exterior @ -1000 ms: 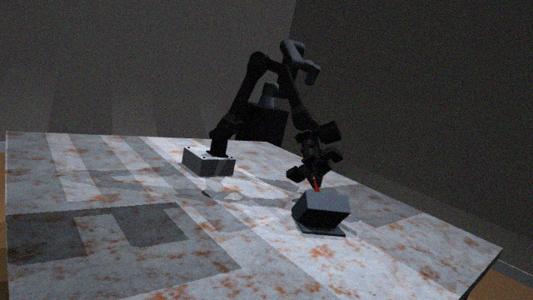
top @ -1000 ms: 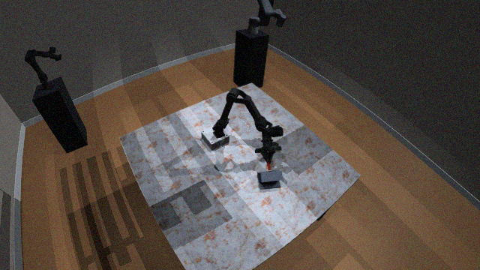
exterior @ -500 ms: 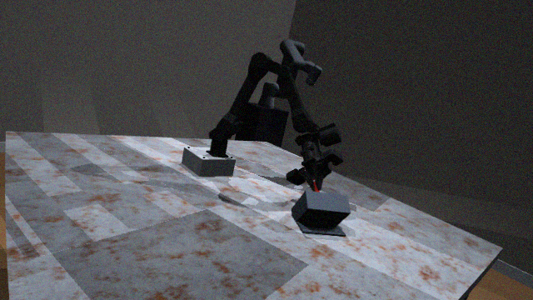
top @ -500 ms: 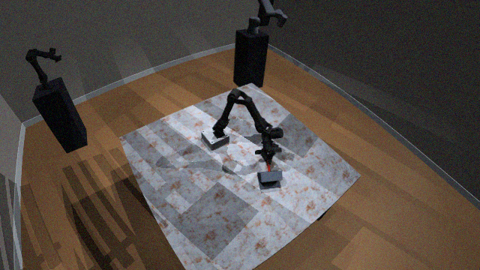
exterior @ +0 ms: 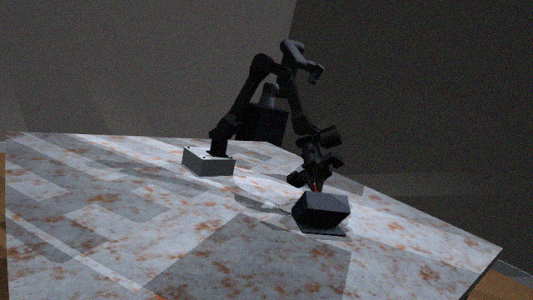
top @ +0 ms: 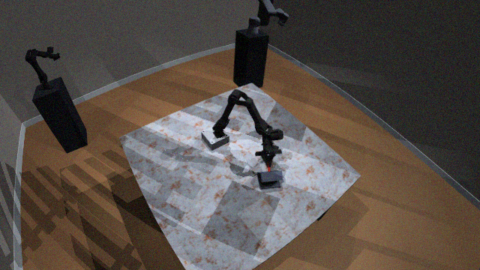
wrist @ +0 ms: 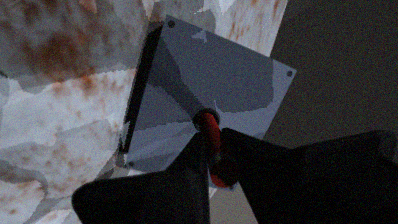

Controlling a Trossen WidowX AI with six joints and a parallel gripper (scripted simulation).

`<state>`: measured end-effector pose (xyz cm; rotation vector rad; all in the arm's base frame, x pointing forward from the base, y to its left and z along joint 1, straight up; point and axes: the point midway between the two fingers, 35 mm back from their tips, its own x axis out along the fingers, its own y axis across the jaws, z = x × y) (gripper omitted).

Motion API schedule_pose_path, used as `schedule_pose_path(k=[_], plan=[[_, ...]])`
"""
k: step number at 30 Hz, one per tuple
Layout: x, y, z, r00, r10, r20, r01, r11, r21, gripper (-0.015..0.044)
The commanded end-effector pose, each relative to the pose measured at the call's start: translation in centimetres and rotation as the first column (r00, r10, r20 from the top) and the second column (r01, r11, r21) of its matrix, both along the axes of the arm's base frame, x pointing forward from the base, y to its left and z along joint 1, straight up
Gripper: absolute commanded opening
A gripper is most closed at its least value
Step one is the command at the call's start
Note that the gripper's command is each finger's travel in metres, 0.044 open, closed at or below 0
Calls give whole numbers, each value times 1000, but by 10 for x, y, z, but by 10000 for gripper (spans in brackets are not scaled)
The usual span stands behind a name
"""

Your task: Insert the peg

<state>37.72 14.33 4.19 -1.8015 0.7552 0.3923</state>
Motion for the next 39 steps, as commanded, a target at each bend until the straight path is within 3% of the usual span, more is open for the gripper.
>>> schedule_pose_path(k=[1, 29, 39], plan=[[3, -1, -2, 1000, 4, -2, -4, 1000, 0, 0], [9, -4, -7, 1000, -2, 0, 2, 1000, -1, 0], [9, -4, -7, 1000, -2, 0, 2, 1000, -1, 263]])
